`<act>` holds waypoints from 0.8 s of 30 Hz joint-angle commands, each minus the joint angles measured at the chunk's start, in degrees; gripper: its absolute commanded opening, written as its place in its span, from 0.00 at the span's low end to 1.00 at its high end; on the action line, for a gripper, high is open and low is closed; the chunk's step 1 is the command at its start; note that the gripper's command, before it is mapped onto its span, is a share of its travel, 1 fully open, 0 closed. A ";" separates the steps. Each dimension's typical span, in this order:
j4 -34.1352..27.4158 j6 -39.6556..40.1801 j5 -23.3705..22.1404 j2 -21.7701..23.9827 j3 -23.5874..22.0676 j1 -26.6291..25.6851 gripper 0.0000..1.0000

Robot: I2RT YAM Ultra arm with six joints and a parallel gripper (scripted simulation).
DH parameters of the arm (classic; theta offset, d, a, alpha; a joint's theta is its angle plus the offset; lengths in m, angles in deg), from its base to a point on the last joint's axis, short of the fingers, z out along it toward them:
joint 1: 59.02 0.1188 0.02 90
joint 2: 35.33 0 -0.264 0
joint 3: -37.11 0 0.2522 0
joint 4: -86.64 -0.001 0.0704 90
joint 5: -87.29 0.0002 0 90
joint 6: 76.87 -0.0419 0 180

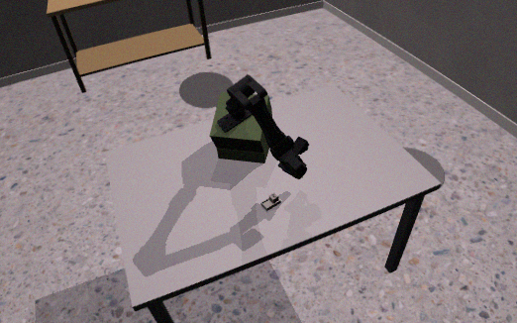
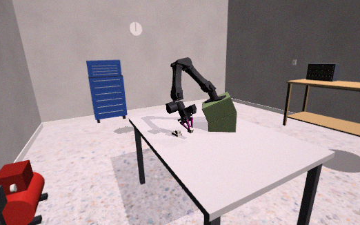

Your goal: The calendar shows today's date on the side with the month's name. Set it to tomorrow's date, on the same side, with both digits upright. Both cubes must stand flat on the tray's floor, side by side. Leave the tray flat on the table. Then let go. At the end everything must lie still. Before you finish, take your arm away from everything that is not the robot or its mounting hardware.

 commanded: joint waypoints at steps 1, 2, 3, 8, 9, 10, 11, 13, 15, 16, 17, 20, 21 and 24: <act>-2.19 2.34 -4.73 -0.73 1.51 -1.10 0.26; -3.05 3.36 -6.35 -1.40 2.21 -1.90 0.26; -4.02 4.50 -8.15 -2.14 3.00 -2.79 0.26; -6.84 7.84 -13.45 -4.31 5.31 -5.39 0.26; -7.54 8.67 -14.77 -4.85 5.89 -6.05 0.26; -8.05 9.28 -15.73 -5.24 6.30 -6.52 0.26; -8.36 9.64 -16.31 -5.48 6.56 -6.81 0.26; -8.51 9.83 -16.60 -5.60 6.68 -6.95 0.26; -8.51 9.83 -16.60 -5.60 6.68 -6.95 0.26; -8.51 9.83 -16.60 -5.60 6.68 -6.95 0.26; -8.51 9.83 -16.60 -5.60 6.68 -6.95 0.26; -8.51 9.83 -16.60 -5.60 6.68 -6.95 0.26; -8.51 9.83 -16.60 -5.60 6.68 -6.95 0.26; -8.51 9.83 -16.60 -5.60 6.68 -6.95 0.26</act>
